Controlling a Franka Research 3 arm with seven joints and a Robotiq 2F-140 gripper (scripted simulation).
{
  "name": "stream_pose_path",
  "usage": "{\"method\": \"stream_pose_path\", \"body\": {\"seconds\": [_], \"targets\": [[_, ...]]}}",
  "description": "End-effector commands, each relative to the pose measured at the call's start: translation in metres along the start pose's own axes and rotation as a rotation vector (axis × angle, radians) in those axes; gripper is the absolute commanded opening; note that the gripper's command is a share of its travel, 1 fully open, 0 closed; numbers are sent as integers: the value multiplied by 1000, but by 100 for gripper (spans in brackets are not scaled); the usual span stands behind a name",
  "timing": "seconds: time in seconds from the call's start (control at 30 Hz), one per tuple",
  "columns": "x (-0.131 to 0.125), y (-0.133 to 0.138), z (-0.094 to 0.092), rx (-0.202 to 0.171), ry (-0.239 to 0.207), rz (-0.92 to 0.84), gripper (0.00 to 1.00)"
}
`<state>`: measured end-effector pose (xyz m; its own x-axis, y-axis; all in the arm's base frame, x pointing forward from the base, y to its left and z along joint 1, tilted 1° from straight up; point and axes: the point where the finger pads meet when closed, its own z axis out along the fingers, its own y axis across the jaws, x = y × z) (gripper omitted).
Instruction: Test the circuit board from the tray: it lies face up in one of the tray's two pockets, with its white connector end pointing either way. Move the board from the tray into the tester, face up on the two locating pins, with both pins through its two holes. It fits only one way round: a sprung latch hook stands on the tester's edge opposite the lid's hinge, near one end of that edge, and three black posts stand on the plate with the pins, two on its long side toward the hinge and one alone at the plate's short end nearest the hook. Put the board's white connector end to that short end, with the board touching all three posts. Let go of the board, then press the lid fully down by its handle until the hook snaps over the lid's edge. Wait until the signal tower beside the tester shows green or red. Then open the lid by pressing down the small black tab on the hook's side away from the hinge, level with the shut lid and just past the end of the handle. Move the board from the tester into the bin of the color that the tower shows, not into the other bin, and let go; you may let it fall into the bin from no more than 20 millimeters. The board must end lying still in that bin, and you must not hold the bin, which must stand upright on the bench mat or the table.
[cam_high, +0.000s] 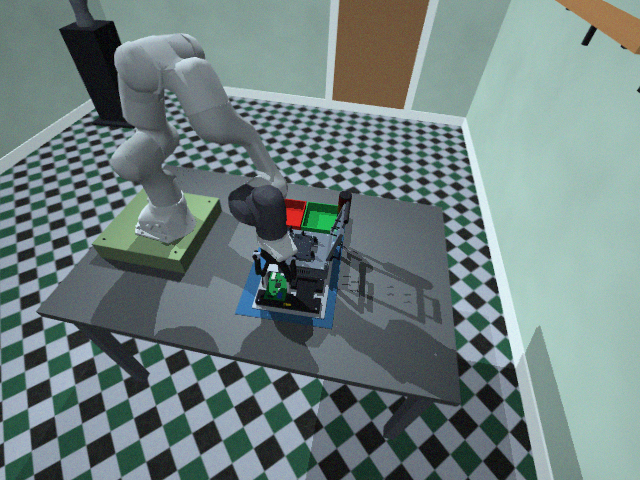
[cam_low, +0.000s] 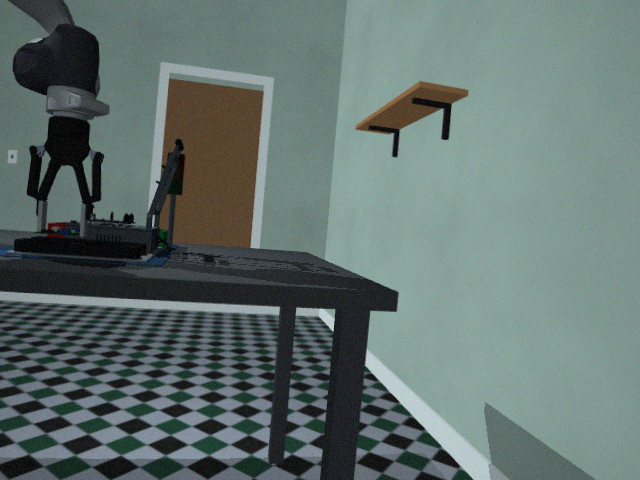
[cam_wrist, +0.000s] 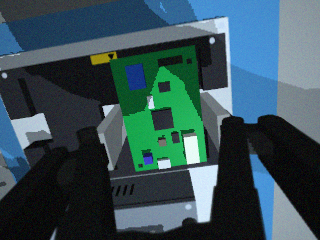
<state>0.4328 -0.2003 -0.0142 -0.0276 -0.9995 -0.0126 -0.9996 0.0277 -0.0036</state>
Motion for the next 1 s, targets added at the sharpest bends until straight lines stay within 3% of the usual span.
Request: {"method": "stream_pose_path", "body": {"seconds": [0.0, 0.53, 0.73, 0.97], "targets": [[-2, 3, -3, -10, -4, 8, 46], [-2, 3, -9, -10, -4, 8, 46], [-2, 3, -20, -10, -4, 8, 46], [-2, 3, -52, -10, -4, 8, 46]]}}
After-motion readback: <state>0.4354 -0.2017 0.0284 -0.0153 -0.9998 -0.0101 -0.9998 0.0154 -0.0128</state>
